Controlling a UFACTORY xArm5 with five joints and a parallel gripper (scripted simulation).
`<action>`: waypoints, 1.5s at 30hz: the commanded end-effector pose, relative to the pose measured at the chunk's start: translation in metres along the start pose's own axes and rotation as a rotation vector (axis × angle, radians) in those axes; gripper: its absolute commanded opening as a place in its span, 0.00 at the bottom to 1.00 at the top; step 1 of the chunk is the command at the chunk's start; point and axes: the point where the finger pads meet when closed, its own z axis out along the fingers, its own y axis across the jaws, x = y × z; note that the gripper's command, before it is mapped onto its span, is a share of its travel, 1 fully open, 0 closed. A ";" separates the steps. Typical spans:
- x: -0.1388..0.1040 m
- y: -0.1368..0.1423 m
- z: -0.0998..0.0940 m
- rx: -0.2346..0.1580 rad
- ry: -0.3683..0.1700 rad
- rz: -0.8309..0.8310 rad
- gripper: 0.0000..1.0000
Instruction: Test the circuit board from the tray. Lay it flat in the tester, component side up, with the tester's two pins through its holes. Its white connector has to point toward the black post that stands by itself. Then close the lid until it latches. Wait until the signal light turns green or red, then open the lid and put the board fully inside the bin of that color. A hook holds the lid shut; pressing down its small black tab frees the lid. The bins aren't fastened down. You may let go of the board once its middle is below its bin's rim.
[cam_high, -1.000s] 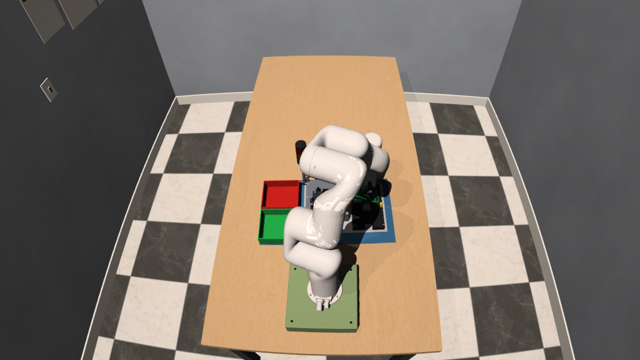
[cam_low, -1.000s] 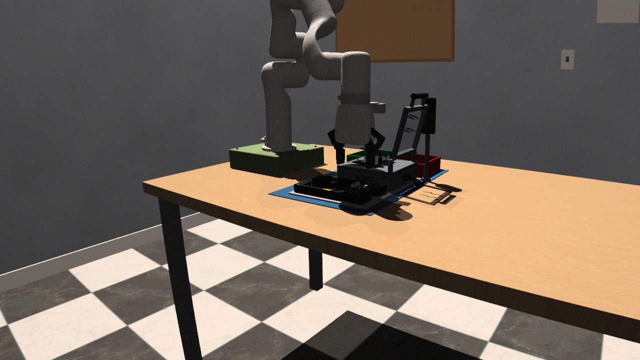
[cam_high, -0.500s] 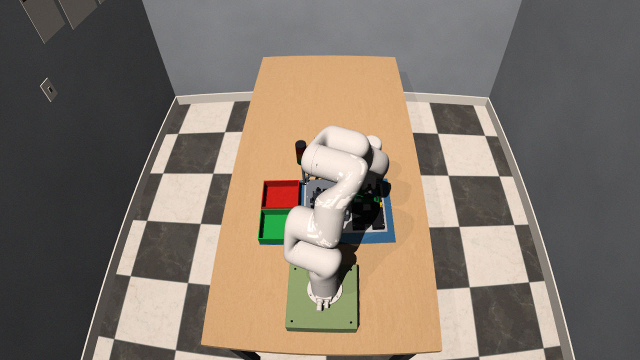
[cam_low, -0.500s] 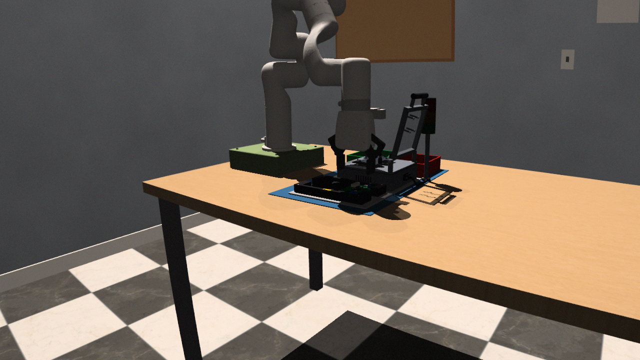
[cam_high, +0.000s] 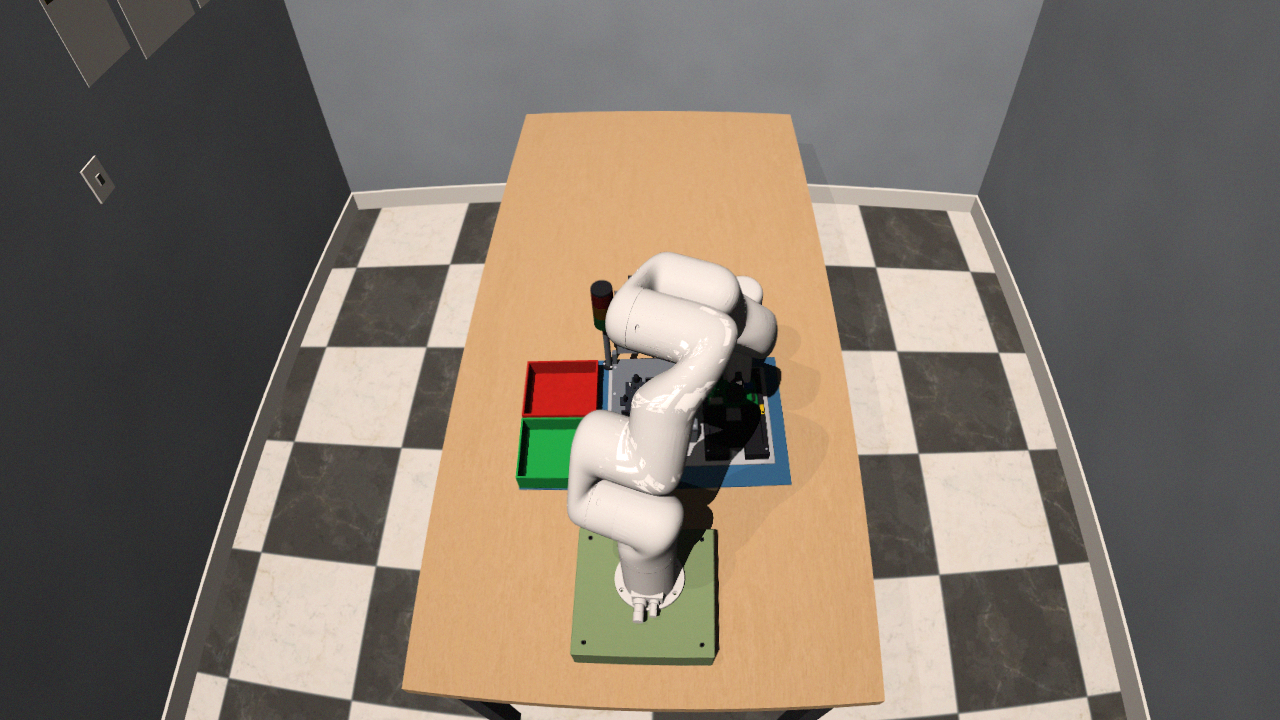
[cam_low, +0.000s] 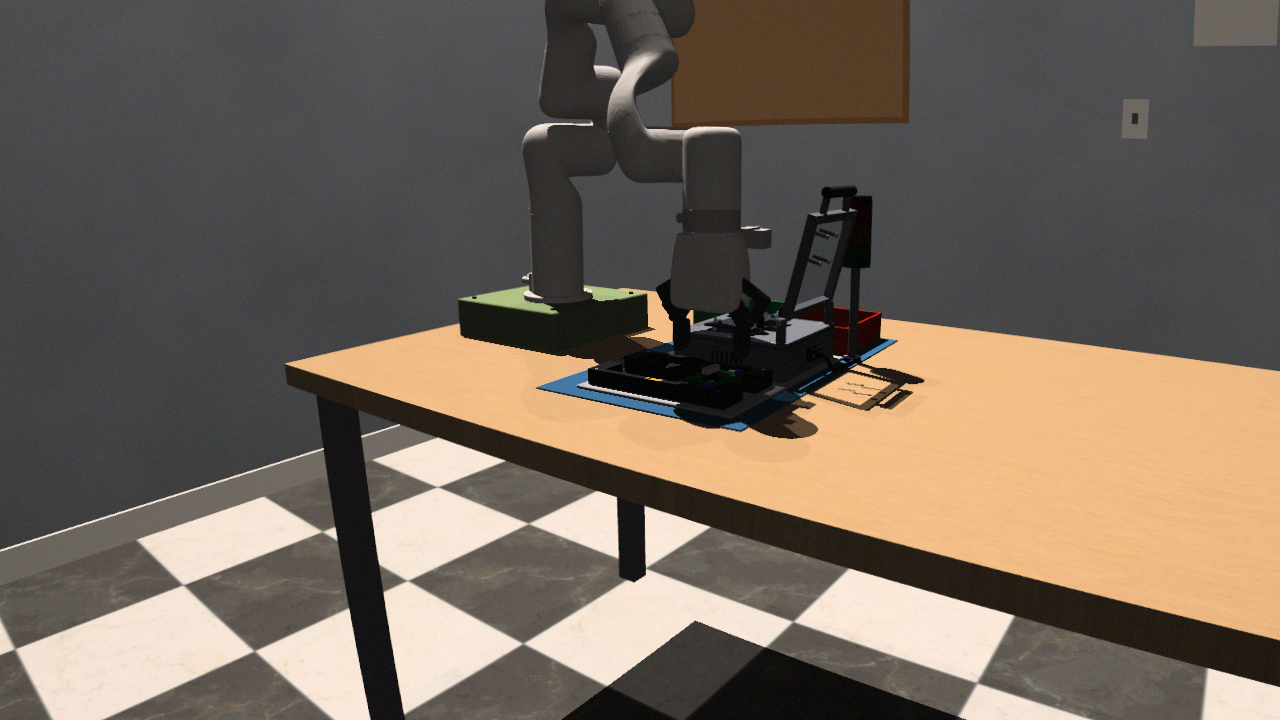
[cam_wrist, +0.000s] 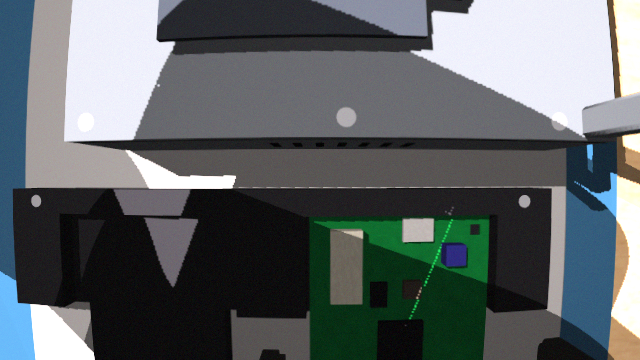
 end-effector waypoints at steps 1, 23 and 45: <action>-0.001 0.002 0.010 -0.004 -0.002 0.000 1.00; -0.001 0.002 0.025 -0.004 -0.002 0.000 1.00; 0.000 0.002 0.040 -0.004 -0.002 0.000 1.00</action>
